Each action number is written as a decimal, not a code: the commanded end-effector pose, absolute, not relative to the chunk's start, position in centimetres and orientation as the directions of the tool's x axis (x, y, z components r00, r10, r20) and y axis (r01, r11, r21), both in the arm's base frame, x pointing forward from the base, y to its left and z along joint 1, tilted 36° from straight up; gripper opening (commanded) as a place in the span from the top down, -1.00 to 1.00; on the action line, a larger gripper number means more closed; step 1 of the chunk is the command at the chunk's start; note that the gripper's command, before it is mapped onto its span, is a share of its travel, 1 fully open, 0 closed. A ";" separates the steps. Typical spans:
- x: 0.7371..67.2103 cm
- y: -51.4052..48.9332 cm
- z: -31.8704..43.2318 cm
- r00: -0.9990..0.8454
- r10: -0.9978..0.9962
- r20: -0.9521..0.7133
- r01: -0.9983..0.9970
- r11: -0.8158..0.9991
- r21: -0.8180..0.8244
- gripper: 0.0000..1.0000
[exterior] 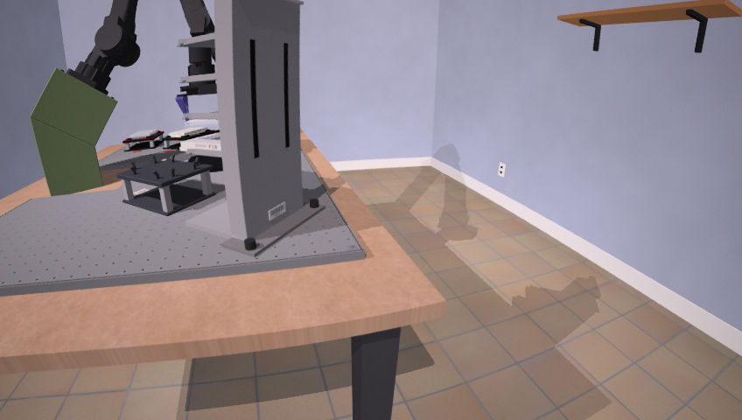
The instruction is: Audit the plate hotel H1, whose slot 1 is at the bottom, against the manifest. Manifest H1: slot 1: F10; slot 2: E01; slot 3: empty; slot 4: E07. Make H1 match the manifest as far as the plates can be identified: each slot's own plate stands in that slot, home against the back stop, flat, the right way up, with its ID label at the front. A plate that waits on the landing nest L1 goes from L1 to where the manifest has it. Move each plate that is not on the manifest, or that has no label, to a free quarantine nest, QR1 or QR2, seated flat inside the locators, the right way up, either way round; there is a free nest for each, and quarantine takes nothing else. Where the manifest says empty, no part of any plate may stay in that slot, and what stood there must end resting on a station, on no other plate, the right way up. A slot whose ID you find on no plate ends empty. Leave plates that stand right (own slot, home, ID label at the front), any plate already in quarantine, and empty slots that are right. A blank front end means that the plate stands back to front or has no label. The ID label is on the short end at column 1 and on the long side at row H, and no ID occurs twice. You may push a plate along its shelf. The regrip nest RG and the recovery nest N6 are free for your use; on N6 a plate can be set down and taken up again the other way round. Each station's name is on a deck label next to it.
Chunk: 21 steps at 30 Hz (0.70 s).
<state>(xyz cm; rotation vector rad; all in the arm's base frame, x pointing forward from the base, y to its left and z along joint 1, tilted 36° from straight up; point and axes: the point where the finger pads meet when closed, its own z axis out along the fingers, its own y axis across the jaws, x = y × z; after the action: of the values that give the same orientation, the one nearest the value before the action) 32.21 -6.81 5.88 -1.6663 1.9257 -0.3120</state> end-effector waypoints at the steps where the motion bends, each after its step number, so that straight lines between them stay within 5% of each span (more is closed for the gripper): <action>1: 32.8 -6.4 5.1 -0.067 -0.960 -0.272 -0.831 0.205 -0.518 -0.72; 21: 34.3 -6.5 4.0 -0.065 -0.962 -0.265 -0.822 0.203 -0.533 -0.72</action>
<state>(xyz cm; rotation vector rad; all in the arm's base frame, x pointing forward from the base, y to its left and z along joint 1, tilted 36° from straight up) 33.89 -6.26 3.45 -1.6623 1.9279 -0.3074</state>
